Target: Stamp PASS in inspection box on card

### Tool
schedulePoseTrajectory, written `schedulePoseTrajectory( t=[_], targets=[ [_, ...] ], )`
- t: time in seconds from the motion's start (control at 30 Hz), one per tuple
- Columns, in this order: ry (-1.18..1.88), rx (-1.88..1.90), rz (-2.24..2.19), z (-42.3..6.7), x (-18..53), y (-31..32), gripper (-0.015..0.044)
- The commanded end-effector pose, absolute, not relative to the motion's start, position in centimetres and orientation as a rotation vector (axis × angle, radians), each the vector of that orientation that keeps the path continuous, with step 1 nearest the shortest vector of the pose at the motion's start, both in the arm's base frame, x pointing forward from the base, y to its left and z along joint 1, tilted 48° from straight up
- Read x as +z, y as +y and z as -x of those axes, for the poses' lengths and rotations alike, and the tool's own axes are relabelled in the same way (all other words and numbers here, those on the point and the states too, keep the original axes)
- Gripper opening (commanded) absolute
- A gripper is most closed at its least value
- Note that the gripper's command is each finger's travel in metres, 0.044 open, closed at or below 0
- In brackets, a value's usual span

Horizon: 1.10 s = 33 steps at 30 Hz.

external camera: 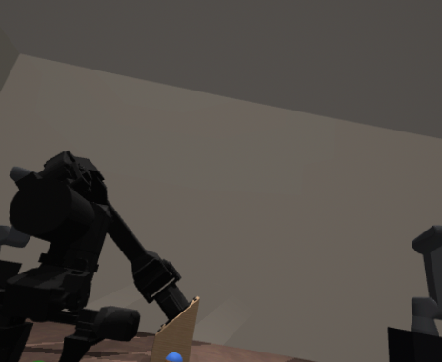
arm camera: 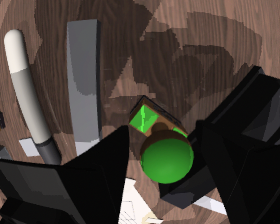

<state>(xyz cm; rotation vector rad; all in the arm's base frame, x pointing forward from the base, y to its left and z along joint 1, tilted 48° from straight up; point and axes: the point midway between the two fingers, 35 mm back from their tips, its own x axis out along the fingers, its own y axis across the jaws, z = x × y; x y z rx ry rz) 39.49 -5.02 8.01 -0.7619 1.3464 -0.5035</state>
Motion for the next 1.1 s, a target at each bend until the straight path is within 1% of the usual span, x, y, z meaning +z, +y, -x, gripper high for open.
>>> schedulePoseTrajectory(
  t=[0.0, 0.23, 0.93, 1.03, 1.07],
  targets=[
    [1.356, -0.5, 0.768, -39.28, 7.49, -5.42, 0.0222],
    [1.356, -0.5, 0.768, -39.28, 7.49, -5.42, 0.0222],
    [1.35, -0.505, 0.763, -39.42, 7.73, -5.36, 0.0082],
    [1.349, -0.505, 0.763, -39.42, 7.77, -5.31, 0.0003],
    [1.349, -0.505, 0.763, -39.41, 7.8, -5.27, 0.0]
  ],
)
